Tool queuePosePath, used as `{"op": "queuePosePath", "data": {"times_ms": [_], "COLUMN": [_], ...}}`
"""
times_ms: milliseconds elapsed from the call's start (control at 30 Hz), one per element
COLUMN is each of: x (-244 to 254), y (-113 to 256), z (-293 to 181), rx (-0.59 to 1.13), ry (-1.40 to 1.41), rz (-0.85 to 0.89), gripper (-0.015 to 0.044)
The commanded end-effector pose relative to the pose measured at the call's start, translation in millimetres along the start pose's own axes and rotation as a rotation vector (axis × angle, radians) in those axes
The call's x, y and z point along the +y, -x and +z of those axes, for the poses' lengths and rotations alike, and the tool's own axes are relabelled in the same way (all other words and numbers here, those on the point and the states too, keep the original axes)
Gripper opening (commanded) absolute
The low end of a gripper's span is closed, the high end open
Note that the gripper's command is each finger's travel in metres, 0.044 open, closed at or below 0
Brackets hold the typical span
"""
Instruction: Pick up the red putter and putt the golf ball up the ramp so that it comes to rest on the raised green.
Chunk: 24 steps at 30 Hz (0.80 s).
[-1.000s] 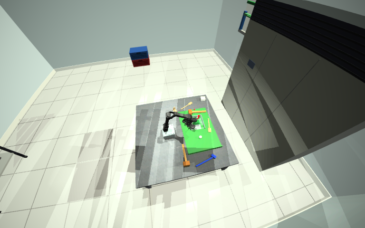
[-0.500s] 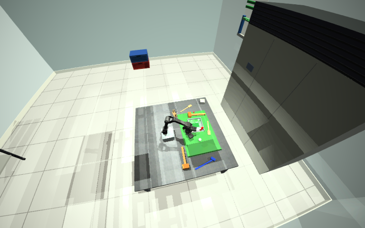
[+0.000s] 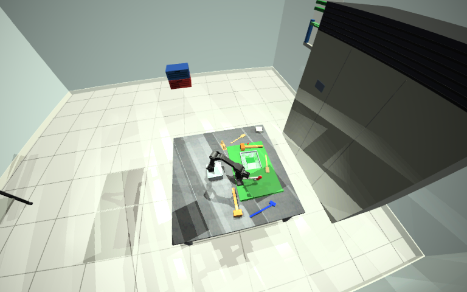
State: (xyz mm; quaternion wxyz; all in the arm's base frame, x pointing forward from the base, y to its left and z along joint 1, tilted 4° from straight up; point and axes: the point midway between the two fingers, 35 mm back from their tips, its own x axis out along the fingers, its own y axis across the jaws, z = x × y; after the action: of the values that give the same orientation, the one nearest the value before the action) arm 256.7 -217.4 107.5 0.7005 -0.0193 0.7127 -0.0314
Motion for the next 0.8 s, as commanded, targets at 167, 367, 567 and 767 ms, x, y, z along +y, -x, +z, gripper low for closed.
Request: {"op": "queuePosePath", "data": {"times_ms": [167,367,567,767], "x": [-16.9,-17.4,-17.2,-17.5], "y": [-0.3,-24.3,-36.7,-45.4], "z": [-9.0,-8.8,-9.1,-8.9], "rx": [0.002,0.002,0.002,0.002], "ry": [-0.067,-0.067,-0.067,-0.067], "rz": [-0.015,-0.015,-0.015,-0.015], "gripper": [0.0000,0.0000,0.0000,0.0000]}}
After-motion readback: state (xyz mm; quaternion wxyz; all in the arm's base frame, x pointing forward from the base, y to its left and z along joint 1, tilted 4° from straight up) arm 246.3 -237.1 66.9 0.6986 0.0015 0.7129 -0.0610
